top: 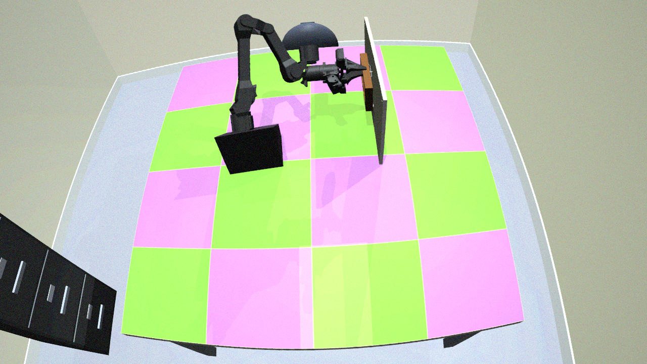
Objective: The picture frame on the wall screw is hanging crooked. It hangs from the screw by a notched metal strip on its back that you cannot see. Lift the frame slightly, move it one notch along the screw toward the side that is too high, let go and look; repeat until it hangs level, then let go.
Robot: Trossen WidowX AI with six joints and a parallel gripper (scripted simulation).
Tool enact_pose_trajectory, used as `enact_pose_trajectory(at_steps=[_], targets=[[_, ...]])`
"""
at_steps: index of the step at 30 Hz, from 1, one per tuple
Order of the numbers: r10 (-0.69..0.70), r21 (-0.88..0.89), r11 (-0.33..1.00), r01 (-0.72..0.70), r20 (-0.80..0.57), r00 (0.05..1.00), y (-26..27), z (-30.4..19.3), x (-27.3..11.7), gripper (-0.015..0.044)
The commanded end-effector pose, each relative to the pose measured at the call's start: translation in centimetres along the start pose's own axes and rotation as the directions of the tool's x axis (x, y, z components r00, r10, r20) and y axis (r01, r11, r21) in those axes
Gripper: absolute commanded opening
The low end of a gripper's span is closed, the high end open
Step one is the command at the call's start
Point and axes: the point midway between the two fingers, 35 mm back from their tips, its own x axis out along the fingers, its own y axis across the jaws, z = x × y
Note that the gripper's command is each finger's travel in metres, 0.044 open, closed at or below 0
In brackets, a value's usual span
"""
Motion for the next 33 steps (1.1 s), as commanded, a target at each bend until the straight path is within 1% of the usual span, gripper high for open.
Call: enact_pose_trajectory(at_steps=[1,33], targets=[[-0.003,-0.005,1.000,0.003,-0.003,1.000,-0.06,-0.06,0.01,0.0000],[-0.003,-0.006,1.000,0.003,-0.003,1.000,0.88,0.00,0.01,0.0000]])
